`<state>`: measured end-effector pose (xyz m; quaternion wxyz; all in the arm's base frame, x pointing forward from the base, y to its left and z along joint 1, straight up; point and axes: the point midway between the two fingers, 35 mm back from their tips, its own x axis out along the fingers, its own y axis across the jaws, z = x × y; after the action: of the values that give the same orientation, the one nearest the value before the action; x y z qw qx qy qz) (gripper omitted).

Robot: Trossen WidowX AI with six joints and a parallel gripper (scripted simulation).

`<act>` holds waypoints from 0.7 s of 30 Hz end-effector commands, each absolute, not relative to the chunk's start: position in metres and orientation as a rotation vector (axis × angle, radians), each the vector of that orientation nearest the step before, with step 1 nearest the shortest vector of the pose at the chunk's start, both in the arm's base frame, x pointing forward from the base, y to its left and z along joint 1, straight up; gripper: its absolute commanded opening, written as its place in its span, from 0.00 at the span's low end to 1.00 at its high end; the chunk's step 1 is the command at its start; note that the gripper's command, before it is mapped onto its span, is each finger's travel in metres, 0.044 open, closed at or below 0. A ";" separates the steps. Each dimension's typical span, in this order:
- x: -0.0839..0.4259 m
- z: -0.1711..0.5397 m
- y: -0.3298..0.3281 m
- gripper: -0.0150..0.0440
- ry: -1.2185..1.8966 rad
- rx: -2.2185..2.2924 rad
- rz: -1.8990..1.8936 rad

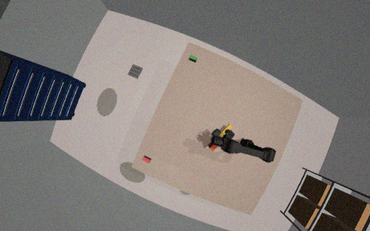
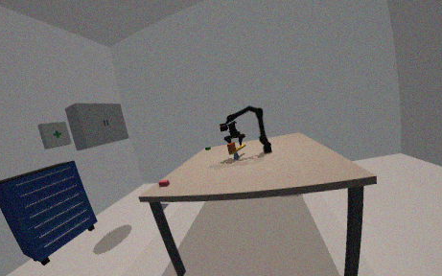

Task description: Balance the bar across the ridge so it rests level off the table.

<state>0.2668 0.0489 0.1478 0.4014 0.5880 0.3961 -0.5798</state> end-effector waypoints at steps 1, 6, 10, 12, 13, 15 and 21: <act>0.268 0.187 0.049 1.00 0.995 1.498 -1.450; 0.264 0.214 0.048 1.00 0.994 1.498 -1.451; 0.264 0.214 0.048 1.00 0.994 1.498 -1.451; 0.264 0.214 0.048 1.00 0.994 1.498 -1.451; 0.264 0.214 0.048 1.00 0.994 1.498 -1.451; 0.264 0.214 0.048 1.00 0.994 1.498 -1.451; 0.264 0.214 0.048 1.00 0.994 1.498 -1.451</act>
<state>0.2639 0.0484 0.2136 0.4041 0.5935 0.3937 -0.5740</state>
